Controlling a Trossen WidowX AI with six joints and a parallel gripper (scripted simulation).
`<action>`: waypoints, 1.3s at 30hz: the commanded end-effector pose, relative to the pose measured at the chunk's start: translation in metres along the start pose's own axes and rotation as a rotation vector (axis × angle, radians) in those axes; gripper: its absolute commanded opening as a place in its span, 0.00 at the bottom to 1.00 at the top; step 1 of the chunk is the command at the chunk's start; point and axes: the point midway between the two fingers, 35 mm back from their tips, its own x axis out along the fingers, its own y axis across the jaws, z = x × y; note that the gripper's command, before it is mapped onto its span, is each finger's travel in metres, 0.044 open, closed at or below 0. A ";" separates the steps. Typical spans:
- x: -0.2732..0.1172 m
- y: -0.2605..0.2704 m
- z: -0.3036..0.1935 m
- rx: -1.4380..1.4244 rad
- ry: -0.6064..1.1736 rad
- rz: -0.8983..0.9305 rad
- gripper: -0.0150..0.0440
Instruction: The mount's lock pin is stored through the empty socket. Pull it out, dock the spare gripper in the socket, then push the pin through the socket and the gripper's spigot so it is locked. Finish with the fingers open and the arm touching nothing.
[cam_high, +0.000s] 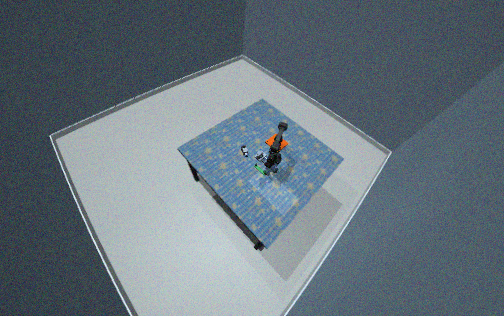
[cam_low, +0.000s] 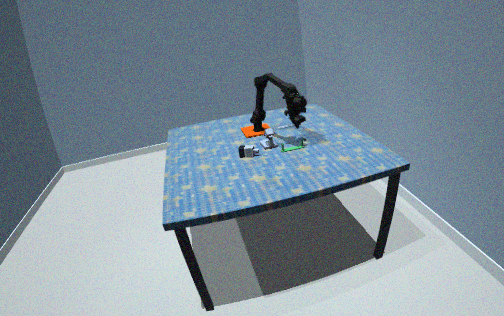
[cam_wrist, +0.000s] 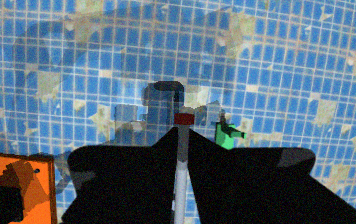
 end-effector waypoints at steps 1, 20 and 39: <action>-0.002 -0.010 0.004 0.004 0.000 -0.001 0.25; -0.004 -0.064 0.023 0.016 -0.002 -0.008 0.25; 0.010 -0.083 0.027 0.020 -0.004 -0.013 0.25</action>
